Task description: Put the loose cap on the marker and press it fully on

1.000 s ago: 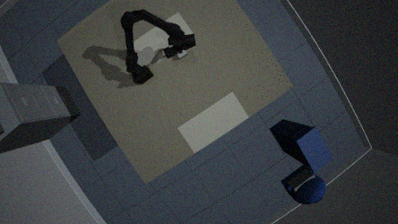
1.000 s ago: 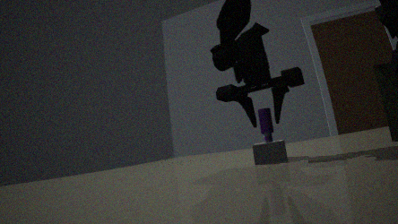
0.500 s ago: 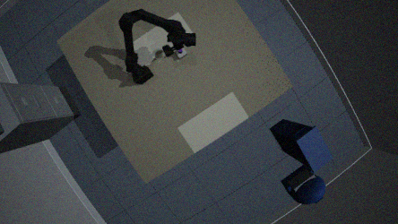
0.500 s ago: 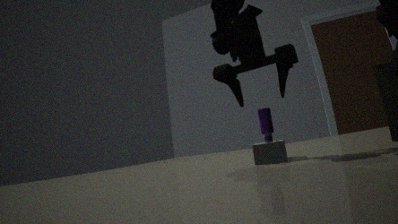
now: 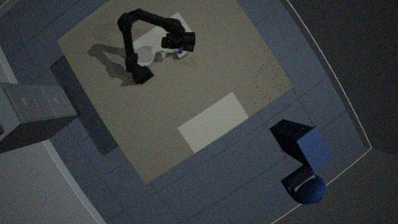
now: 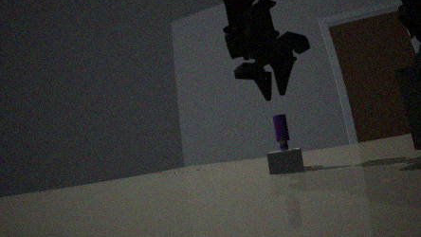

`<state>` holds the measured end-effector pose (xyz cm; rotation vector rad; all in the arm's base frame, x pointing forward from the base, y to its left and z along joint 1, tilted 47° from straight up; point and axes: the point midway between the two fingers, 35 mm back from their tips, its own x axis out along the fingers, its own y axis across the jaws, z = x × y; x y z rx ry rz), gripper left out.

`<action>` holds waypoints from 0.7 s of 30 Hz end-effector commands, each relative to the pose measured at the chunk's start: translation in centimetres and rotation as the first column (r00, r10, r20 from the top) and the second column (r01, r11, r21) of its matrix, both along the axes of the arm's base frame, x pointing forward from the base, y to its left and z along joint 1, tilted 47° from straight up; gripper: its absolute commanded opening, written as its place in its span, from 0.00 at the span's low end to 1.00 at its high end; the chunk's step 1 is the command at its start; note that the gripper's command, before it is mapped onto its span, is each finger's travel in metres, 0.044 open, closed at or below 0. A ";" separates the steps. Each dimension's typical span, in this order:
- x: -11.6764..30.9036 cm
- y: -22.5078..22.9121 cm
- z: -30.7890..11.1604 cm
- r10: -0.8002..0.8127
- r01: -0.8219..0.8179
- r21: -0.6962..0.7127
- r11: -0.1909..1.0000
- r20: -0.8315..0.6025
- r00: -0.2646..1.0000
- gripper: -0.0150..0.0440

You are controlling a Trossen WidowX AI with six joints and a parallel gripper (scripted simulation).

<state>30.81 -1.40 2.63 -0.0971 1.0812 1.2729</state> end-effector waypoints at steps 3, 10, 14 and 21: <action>-0.1 0.3 -0.5 -0.464 0.430 -0.181 0.884 -0.450 0.763 0.33; -0.1 0.3 -0.6 -0.539 0.492 -0.239 0.837 -0.515 0.666 0.25; -0.1 0.3 -0.6 -0.539 0.492 -0.239 0.837 -0.515 0.666 0.25; -0.1 0.4 -0.7 -0.539 0.492 -0.239 0.837 -0.515 0.666 0.25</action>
